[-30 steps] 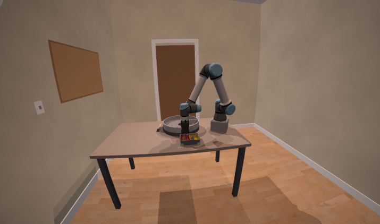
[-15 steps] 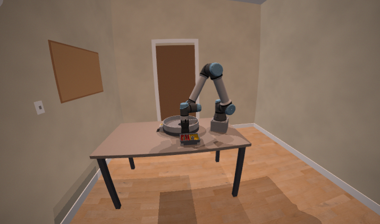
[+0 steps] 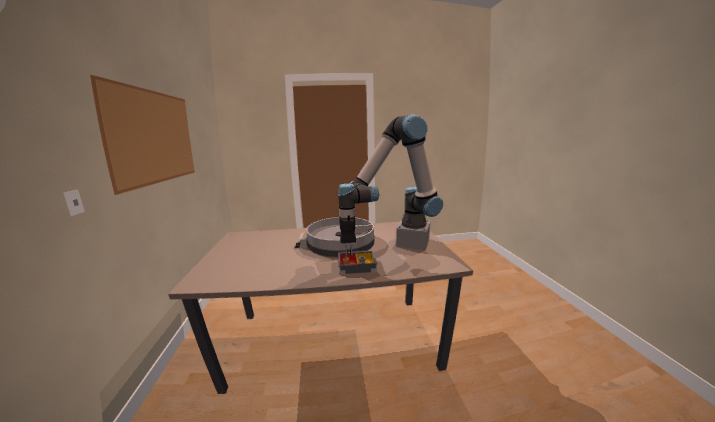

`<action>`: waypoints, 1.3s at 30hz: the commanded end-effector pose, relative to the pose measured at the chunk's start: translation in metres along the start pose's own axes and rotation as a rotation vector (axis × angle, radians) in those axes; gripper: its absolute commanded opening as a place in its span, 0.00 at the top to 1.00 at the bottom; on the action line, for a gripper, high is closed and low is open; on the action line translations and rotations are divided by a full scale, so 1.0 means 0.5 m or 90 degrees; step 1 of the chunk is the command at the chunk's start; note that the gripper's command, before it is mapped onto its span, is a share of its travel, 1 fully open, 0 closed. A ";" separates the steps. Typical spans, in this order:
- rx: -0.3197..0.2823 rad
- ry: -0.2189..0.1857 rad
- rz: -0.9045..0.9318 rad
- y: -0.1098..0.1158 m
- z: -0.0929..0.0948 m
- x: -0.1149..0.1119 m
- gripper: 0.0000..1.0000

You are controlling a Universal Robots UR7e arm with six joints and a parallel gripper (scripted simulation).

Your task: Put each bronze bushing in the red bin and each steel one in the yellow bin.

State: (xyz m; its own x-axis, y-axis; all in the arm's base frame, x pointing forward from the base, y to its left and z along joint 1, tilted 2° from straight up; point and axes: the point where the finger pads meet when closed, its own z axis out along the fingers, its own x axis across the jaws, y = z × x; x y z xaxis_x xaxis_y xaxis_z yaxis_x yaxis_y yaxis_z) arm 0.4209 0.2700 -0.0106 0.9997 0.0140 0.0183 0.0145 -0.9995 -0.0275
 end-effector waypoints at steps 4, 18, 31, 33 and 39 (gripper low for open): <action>0.000 -0.001 0.000 0.001 -0.079 0.000 0.58; 0.000 -0.001 0.000 0.001 -0.151 0.000 0.58; 0.000 -0.001 0.000 0.001 -0.149 0.000 0.58; 0.000 -0.001 0.000 0.001 -0.149 0.000 0.58; 0.000 -0.001 0.000 0.001 -0.149 0.000 0.58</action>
